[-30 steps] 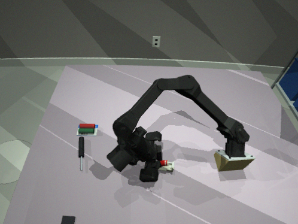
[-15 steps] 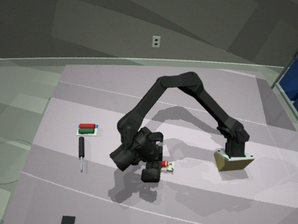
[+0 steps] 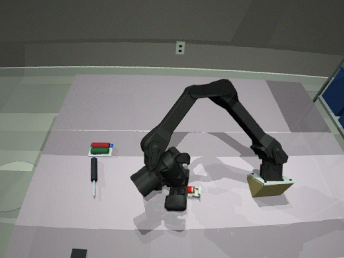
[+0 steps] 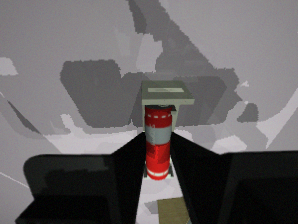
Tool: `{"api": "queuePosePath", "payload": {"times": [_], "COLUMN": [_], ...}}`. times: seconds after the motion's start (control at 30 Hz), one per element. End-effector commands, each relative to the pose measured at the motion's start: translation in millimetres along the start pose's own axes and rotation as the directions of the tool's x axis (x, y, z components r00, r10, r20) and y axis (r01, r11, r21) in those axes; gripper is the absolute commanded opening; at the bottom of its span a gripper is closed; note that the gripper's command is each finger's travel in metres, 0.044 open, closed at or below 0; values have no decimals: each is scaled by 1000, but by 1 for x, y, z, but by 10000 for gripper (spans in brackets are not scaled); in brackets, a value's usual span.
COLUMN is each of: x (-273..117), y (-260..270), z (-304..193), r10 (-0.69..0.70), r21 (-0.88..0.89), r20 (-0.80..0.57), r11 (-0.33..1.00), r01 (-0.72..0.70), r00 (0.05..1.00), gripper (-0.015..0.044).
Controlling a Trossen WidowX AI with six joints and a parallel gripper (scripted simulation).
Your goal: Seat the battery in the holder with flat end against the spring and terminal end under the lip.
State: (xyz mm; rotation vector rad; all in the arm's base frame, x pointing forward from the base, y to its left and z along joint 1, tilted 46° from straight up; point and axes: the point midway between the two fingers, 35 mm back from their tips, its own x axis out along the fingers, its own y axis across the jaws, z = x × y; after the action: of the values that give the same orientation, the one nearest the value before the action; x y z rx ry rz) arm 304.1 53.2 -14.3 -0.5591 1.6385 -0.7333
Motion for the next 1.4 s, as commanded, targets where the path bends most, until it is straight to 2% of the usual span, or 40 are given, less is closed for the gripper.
{"api": "queuePosePath", "payload": {"times": [0.0, 1.37], "x": [0, 8], "y": [0, -2], "z": [5, -2], "r10": [3, 11], "r21": [8, 20], "r20": [47, 233], "r11": [1000, 1000], "r01": [-4, -16], "r00": [999, 972], "gripper": [70, 70]}}
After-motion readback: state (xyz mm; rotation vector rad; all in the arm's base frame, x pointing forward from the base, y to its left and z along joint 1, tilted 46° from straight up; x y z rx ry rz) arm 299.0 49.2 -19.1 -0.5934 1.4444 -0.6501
